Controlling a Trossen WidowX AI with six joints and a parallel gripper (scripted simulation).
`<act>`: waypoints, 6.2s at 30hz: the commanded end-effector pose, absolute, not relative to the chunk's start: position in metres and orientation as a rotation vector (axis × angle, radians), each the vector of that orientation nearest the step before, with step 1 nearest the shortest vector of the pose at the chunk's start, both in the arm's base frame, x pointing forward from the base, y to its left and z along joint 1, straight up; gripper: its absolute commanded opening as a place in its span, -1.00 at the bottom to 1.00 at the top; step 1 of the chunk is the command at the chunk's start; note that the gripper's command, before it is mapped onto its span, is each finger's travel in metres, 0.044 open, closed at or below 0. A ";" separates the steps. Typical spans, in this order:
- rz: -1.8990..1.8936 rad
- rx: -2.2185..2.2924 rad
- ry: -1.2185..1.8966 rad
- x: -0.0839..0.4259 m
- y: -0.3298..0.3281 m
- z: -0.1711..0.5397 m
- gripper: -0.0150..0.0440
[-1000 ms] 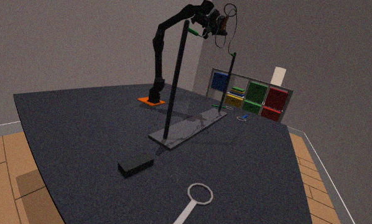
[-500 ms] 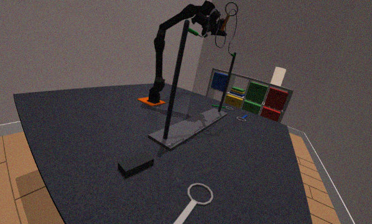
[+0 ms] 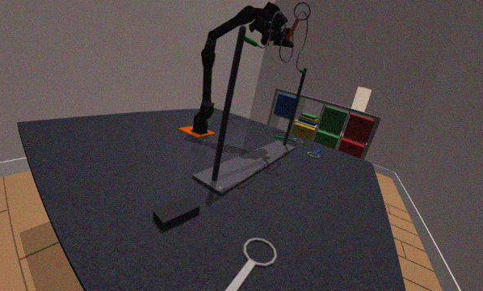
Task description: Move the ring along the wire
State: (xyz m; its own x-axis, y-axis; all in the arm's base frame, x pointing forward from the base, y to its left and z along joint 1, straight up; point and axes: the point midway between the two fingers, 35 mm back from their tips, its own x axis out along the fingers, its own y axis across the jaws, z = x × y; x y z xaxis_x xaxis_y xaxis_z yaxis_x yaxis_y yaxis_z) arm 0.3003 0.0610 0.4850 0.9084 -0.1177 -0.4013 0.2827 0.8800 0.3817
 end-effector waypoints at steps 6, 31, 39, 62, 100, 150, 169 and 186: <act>-0.241 0.334 0.388 0.301 0.057 0.482 -1.00; -0.312 0.028 0.400 0.298 0.045 0.480 -1.00; -0.333 -0.071 0.403 0.298 0.040 0.480 -1.00; -0.391 -0.355 0.407 0.295 0.029 0.483 -1.00; -0.477 -0.828 0.403 0.292 0.013 0.494 -1.00; -0.570 -1.445 0.375 0.290 0.002 0.517 -1.00; -0.600 -1.683 0.357 0.290 0.002 0.528 -1.00; -0.625 -1.896 0.336 0.290 0.004 0.536 -1.00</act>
State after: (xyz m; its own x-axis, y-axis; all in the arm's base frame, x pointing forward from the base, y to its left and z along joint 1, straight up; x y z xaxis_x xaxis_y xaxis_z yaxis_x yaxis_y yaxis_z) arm 0.2915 0.0046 0.5348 0.8220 -0.5106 0.2522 0.0585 -0.3647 -0.9293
